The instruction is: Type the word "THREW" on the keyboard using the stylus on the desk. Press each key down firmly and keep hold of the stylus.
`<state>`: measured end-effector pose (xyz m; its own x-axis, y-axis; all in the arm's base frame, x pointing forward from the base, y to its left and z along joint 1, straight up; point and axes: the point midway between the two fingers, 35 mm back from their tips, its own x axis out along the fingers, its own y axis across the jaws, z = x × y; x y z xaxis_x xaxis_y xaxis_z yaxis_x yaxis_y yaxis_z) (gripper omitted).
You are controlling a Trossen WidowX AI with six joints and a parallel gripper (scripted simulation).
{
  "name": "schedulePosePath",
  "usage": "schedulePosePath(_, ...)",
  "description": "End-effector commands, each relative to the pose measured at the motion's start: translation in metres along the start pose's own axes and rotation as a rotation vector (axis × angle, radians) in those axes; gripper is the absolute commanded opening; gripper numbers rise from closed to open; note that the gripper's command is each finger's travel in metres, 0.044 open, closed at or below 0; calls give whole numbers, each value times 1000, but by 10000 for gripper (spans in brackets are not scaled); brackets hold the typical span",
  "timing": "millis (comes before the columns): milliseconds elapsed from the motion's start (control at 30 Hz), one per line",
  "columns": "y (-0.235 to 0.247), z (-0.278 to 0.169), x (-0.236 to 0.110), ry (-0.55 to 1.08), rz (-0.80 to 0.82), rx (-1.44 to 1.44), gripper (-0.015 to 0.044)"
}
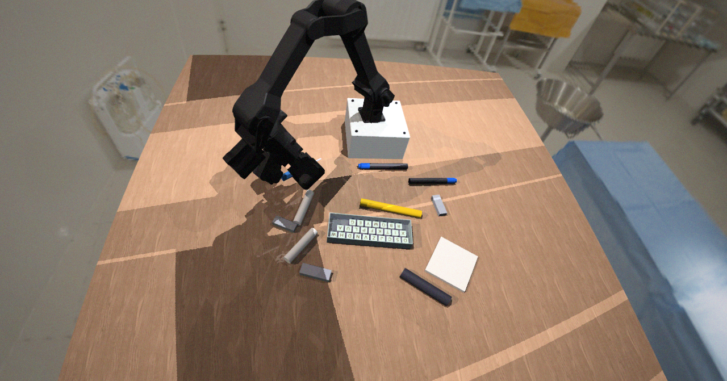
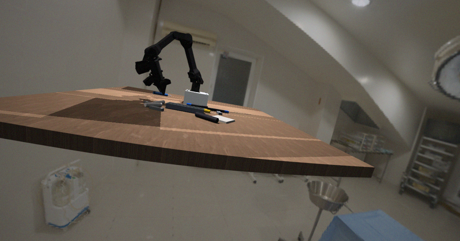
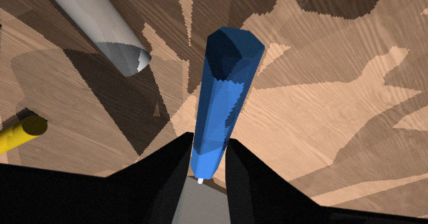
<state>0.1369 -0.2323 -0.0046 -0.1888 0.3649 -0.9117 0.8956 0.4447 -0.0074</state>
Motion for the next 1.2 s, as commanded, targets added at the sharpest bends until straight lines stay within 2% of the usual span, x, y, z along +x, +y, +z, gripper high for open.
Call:
schedulePosePath(0,13,3,3,-69,-31,-44,0)
schedulePosePath(600,95,13,9,-528,-111,-316,0)
schedulePosePath(1167,173,-17,0,-946,-35,-565,0)
